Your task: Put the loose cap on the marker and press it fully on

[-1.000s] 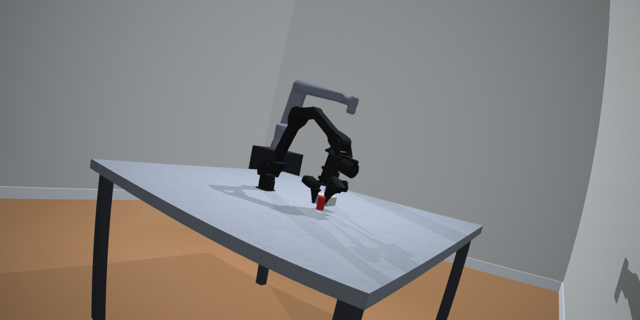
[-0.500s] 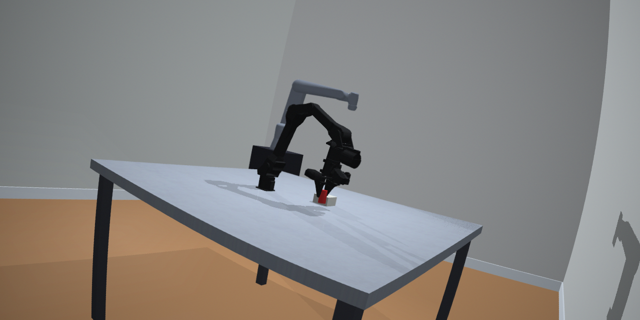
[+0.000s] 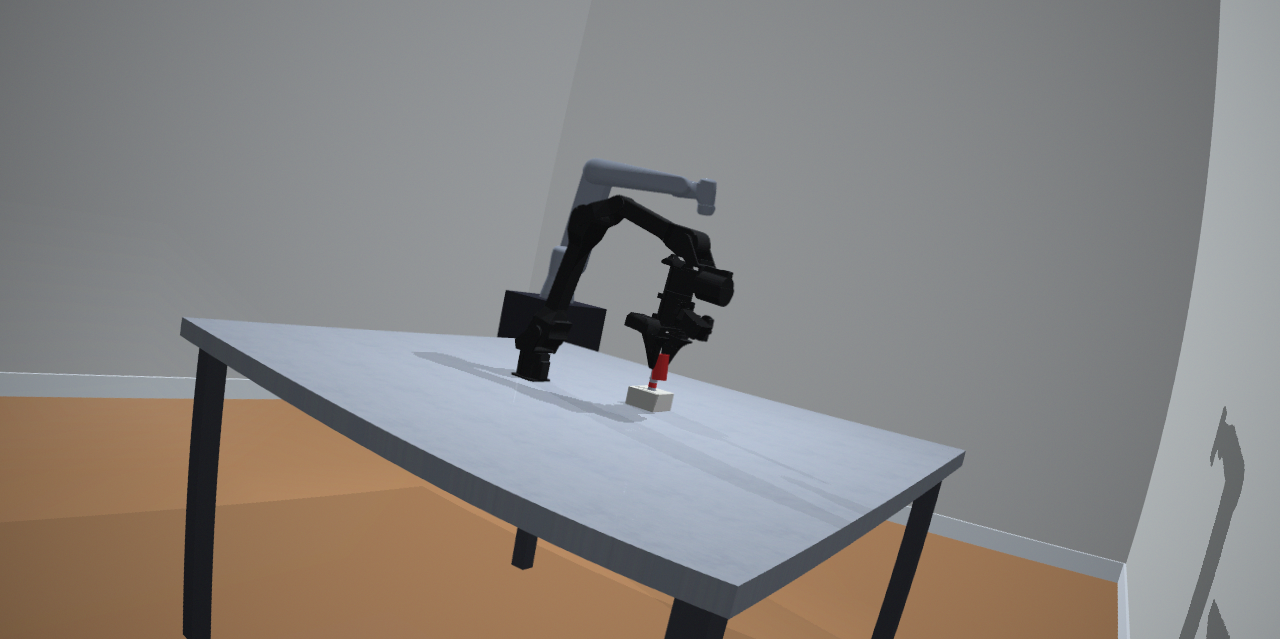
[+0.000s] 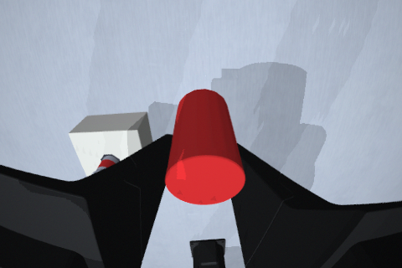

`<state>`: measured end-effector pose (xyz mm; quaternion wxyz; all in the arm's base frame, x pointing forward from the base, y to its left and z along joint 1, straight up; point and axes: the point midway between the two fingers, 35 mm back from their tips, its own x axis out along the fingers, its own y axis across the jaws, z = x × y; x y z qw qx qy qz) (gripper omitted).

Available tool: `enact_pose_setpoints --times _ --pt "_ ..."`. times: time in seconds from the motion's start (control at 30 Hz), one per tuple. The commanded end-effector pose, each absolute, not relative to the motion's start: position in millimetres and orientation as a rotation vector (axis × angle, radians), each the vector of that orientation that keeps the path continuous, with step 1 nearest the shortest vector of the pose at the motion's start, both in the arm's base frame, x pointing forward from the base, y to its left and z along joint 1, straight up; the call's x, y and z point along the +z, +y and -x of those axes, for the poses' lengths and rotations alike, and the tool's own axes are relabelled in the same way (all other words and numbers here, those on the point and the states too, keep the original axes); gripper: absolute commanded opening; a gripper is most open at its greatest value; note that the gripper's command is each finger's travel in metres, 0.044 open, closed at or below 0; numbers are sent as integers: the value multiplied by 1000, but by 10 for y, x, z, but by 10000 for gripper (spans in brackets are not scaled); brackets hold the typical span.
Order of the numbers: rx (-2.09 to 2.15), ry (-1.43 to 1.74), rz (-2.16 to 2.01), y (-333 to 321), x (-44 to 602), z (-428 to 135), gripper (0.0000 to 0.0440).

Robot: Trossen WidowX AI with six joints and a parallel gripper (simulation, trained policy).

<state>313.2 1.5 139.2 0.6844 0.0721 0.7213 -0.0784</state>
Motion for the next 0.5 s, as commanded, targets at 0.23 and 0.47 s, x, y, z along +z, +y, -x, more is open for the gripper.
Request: enact_pose_setpoints --times 0.23,0.47 --pt "-121 1631 -138 401 1656 -2910 14" --pt "-87 1657 -105 635 1746 -2711 0"
